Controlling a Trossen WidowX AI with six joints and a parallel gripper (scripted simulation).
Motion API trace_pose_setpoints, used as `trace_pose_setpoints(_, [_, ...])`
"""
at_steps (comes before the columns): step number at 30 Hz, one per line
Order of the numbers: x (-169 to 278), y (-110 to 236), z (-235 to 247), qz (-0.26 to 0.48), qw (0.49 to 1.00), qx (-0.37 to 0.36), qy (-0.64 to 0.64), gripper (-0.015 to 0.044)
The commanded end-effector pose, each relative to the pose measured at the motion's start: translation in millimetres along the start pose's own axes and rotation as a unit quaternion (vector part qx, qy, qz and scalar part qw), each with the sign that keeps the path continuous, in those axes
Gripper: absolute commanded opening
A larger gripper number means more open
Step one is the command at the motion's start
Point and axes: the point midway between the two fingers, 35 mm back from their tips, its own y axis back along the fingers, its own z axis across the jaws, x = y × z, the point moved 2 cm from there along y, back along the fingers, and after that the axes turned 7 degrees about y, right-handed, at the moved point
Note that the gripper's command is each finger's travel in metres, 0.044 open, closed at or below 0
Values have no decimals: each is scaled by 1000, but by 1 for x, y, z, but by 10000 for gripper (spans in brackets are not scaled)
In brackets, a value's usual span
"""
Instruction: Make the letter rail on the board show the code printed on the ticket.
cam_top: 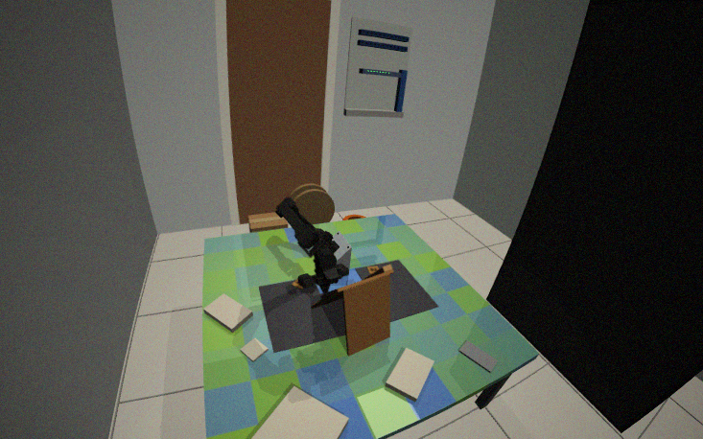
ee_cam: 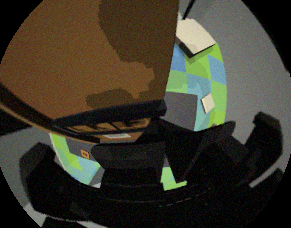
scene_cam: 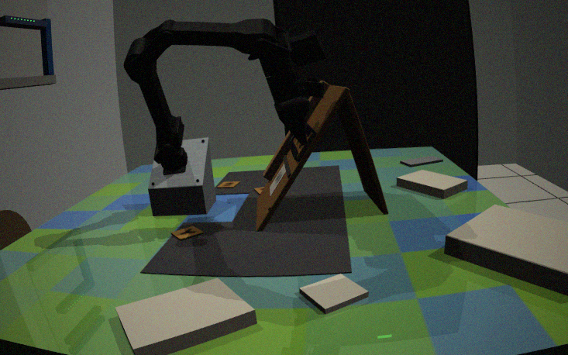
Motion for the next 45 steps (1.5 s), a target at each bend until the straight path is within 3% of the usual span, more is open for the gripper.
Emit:
trace_pose_setpoints(1, [1,-1,3,2,1000,0,0,0])
trace_pose_setpoints(30, [-1,-1,11,2,1000,-1,0,0])
trace_pose_setpoints(45, [13,15,9,2,1000,-1,0,0])
